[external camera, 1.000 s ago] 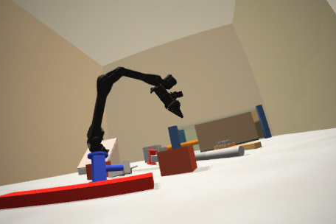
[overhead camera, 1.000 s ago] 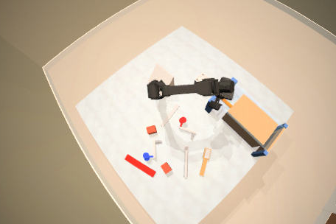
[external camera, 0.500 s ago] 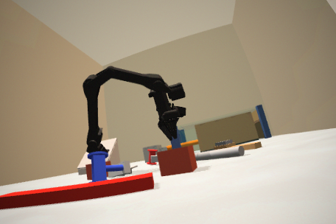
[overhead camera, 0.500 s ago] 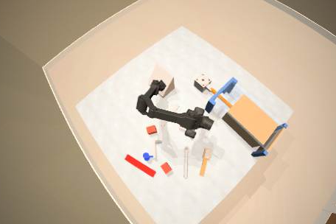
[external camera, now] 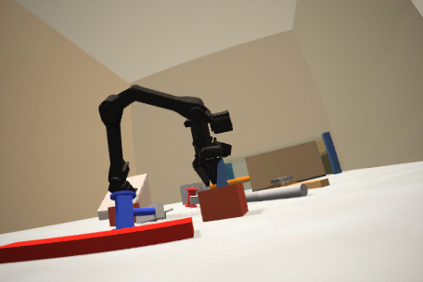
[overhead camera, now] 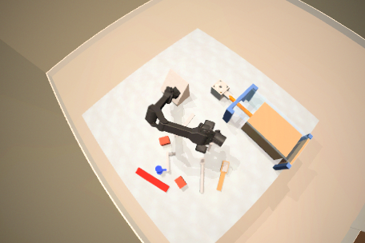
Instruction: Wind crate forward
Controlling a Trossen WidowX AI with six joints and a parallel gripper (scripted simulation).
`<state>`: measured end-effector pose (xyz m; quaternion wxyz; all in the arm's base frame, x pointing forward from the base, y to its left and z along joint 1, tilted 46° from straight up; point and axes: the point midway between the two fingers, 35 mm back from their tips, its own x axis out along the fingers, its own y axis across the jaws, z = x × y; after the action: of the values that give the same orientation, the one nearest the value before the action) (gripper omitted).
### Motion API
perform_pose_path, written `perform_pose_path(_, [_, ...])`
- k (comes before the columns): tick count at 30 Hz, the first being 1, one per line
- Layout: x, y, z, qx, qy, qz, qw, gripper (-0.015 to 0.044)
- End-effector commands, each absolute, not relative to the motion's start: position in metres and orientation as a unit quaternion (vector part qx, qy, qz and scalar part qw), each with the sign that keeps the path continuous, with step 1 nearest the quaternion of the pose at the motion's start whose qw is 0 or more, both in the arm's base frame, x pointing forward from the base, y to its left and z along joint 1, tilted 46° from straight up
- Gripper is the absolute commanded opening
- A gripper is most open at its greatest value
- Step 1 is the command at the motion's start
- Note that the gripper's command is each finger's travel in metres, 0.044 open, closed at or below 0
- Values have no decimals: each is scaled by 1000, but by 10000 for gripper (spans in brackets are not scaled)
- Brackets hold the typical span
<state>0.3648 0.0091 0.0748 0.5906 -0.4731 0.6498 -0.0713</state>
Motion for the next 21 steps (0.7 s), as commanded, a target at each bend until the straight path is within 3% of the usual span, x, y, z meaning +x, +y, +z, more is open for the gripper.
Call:
perform_pose_path(1, [364, -6, 65, -475, 652, -73, 586, 440])
perform_pose_path(21, [366, -31, 43, -476, 652, -74, 586, 440])
